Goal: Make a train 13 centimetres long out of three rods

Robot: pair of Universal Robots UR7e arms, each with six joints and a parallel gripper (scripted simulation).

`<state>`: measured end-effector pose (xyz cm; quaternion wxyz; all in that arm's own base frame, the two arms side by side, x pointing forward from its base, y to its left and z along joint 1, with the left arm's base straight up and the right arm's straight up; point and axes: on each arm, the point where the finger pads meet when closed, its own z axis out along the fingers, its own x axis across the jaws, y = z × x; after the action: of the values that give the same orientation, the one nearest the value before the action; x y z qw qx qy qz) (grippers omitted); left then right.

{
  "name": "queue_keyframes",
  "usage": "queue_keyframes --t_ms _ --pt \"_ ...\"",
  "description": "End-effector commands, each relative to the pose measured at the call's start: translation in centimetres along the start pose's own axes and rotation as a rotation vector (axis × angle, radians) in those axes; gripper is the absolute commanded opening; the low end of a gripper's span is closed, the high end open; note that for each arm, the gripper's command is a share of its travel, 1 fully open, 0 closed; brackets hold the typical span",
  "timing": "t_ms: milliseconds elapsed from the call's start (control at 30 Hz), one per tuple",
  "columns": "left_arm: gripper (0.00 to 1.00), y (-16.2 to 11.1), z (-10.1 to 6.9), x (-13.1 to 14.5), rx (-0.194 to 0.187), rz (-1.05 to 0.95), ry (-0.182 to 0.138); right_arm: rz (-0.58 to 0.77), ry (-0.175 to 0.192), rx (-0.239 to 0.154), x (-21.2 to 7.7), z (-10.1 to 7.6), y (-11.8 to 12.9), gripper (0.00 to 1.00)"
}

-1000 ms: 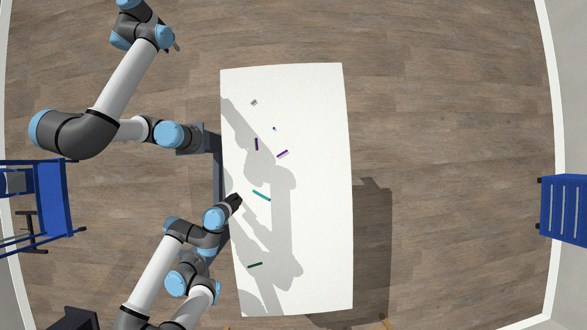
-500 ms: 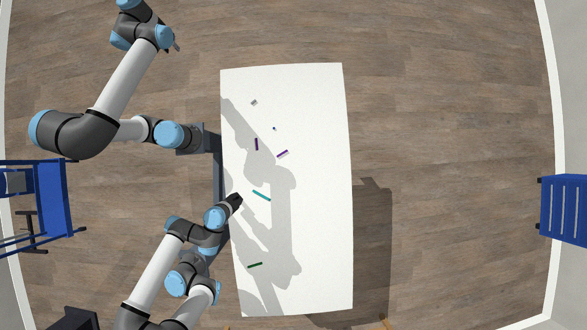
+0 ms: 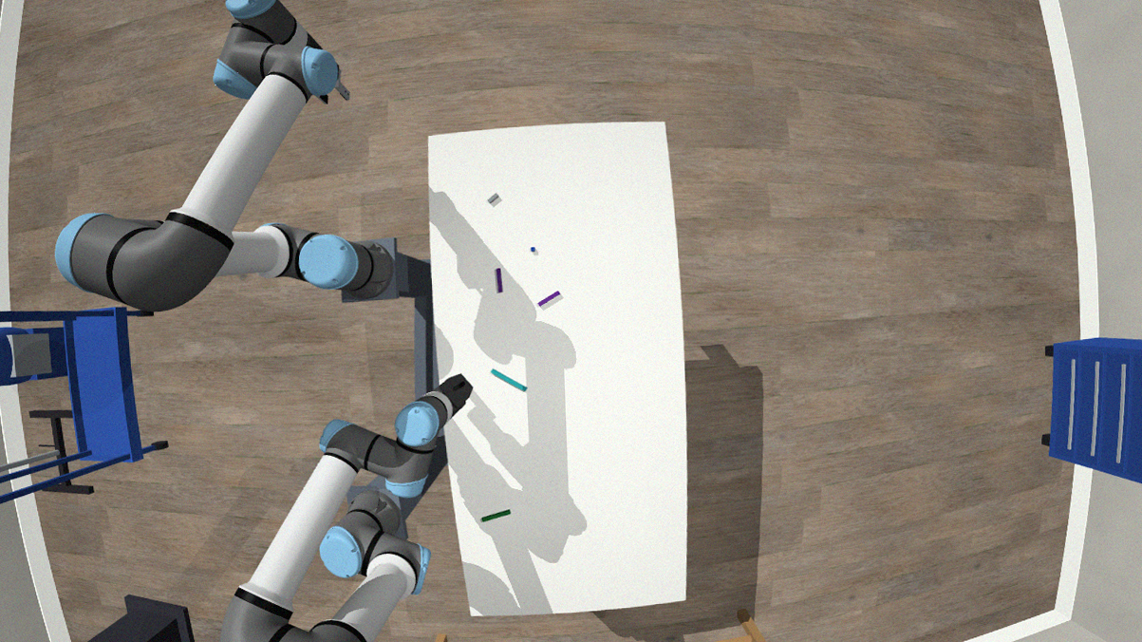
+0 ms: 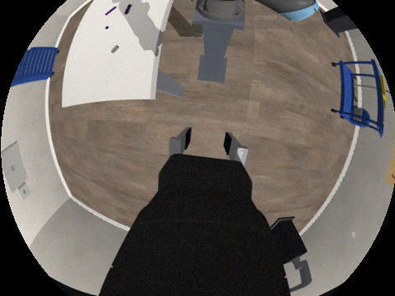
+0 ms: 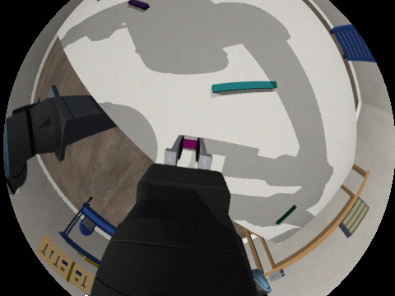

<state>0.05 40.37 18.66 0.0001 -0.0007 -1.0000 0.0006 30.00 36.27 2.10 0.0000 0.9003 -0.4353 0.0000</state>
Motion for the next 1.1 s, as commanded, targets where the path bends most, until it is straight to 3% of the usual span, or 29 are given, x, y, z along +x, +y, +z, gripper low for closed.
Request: queue_keyframes --t_ms 0,633,767,833,867,933,967,1067 --pt "1.0 0.03 -0.04 -0.01 -0.001 0.0 0.0 0.0 -0.001 0.001 -0.02 -0.04 -0.03 0.4" --pt "1.0 0.03 -0.04 -0.01 -0.001 0.0 0.0 0.0 -0.001 0.001 -0.02 -0.04 -0.03 0.4" --pt "1.0 0.03 -0.04 -0.01 -0.001 0.0 0.0 0.0 -0.001 0.001 -0.02 -0.04 -0.03 0.52" --pt "1.0 0.03 -0.04 -0.01 -0.001 0.0 0.0 0.0 -0.001 0.001 -0.02 -0.04 -0.03 0.52" --pt "1.0 0.03 -0.04 -0.01 -0.001 0.0 0.0 0.0 -0.001 0.001 -0.02 -0.04 -0.03 0.58" --pt "1.0 0.03 -0.04 -0.01 -0.001 0.0 0.0 0.0 -0.001 0.001 -0.02 -0.04 -0.03 0.58" --pt "1.0 0.03 -0.04 -0.01 -0.001 0.0 0.0 0.0 -0.001 0.001 -0.02 -0.04 -0.03 0.64" --pt "1.0 0.03 -0.04 -0.01 -0.001 0.0 0.0 0.0 -0.001 0.001 -0.02 -0.04 -0.03 0.64"
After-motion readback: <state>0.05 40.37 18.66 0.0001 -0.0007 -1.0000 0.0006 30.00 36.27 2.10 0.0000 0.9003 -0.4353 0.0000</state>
